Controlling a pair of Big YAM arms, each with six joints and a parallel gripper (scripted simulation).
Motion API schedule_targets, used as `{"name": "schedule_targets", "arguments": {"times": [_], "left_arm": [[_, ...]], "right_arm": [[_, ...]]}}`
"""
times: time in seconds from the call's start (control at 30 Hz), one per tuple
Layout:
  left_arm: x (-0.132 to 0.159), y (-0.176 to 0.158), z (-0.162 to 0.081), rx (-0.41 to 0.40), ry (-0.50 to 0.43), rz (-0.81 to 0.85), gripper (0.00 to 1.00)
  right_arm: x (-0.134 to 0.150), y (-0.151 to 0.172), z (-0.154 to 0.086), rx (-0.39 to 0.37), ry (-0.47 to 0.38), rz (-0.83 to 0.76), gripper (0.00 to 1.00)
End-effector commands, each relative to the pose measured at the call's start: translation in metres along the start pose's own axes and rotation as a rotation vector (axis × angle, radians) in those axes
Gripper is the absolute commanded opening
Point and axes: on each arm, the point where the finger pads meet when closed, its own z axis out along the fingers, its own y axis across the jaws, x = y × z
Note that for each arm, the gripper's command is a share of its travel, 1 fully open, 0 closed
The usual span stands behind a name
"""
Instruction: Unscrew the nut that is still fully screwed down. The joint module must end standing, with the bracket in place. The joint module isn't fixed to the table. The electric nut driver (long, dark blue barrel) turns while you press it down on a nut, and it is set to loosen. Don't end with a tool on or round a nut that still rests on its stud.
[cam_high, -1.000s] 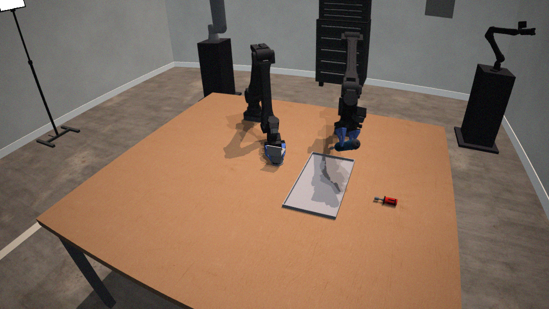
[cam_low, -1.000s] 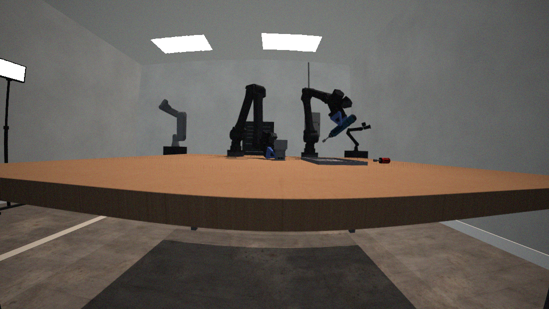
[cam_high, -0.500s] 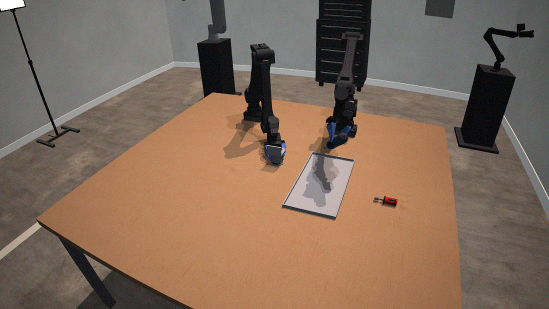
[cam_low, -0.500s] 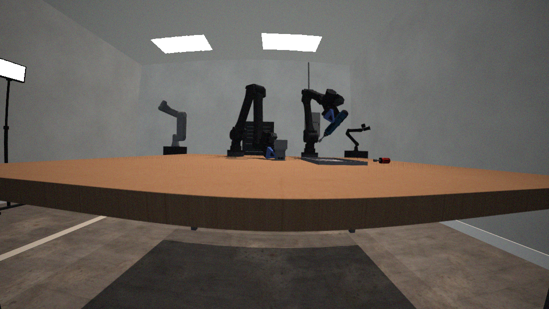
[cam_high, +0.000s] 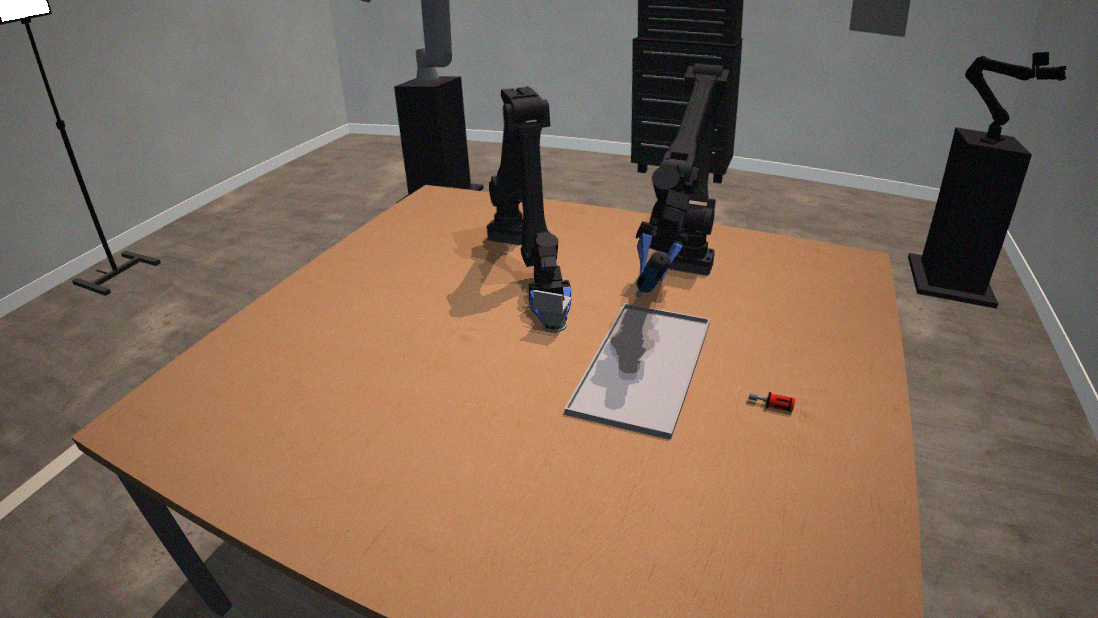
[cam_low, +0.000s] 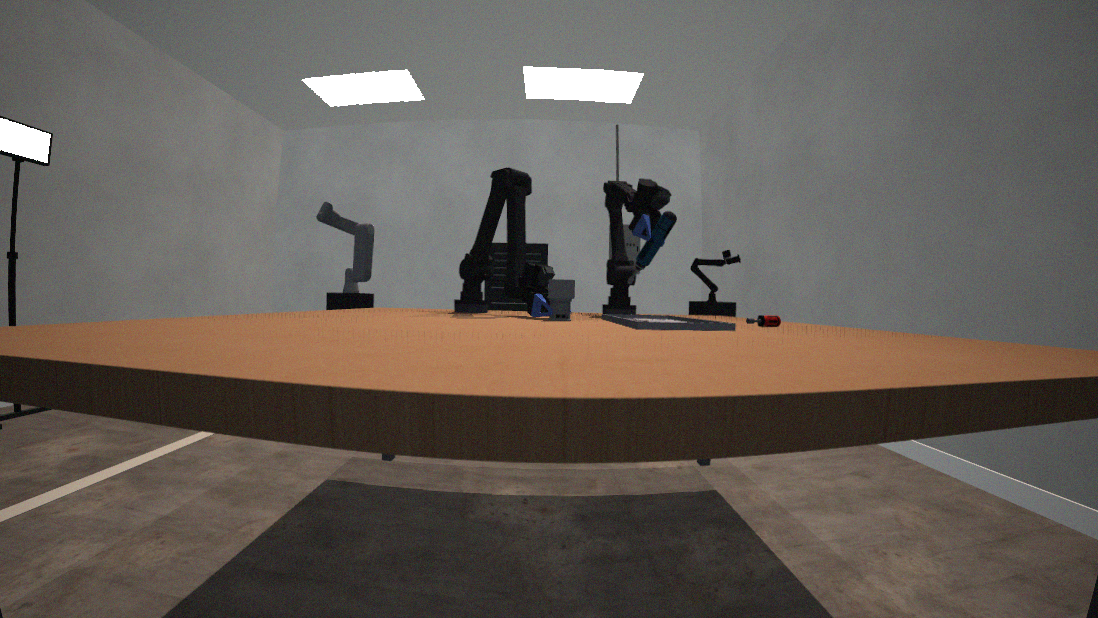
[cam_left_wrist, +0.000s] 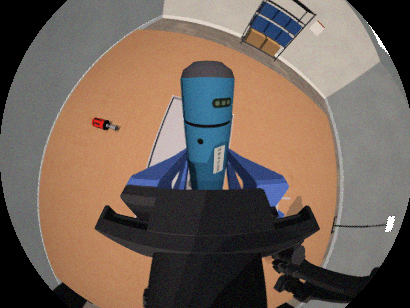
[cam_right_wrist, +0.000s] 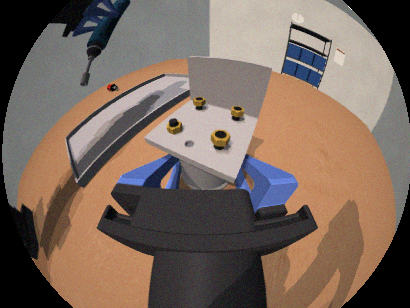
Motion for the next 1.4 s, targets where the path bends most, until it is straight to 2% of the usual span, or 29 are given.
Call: {"name": "schedule_targets", "arguments": {"times": [0.0,0.37,0.4,0.5,0.53,0.9,0.93,0.97,1.07,1.1,1.37], "left_arm": [[-0.014,-0.017,-0.01,0.046,-0.073,0.043,0.42],[-0.006,-0.055,-0.025,0.143,-0.157,0.143,0.42],[-0.03,-0.065,-0.032,0.156,-0.198,0.141,0.42],[-0.034,-0.065,-0.033,0.156,-0.204,0.139,0.42],[-0.005,-0.059,-0.027,0.152,-0.166,0.152,0.42],[0.007,-0.097,-0.049,0.259,-0.264,0.251,0.42],[0.005,-0.098,-0.05,0.26,-0.267,0.251,0.42],[-0.018,-0.108,-0.058,0.273,-0.307,0.247,0.42],[-0.021,-0.109,-0.059,0.274,-0.313,0.246,0.42],[0.008,-0.1,-0.051,0.268,-0.273,0.259,0.42],[0.018,-0.124,-0.071,0.345,-0.347,0.323,0.42]], "right_arm": [[0.017,-0.001,0.0,0.003,0.04,-0.016,0.59],[0.017,-0.001,0.0,0.003,0.04,-0.016,0.59],[0.017,-0.001,0.0,0.003,0.04,-0.016,0.59],[0.017,-0.001,0.0,0.003,0.04,-0.016,0.59],[0.017,-0.001,0.0,0.003,0.04,-0.016,0.59],[0.017,-0.001,0.0,0.003,0.04,-0.016,0.59],[0.017,-0.001,0.0,0.003,0.04,-0.016,0.59],[0.017,-0.001,0.0,0.003,0.04,-0.016,0.59],[0.017,-0.001,0.0,0.003,0.04,-0.016,0.59],[0.017,-0.001,0.0,0.003,0.04,-0.016,0.59],[0.017,-0.001,0.0,0.003,0.04,-0.016,0.59]]}}
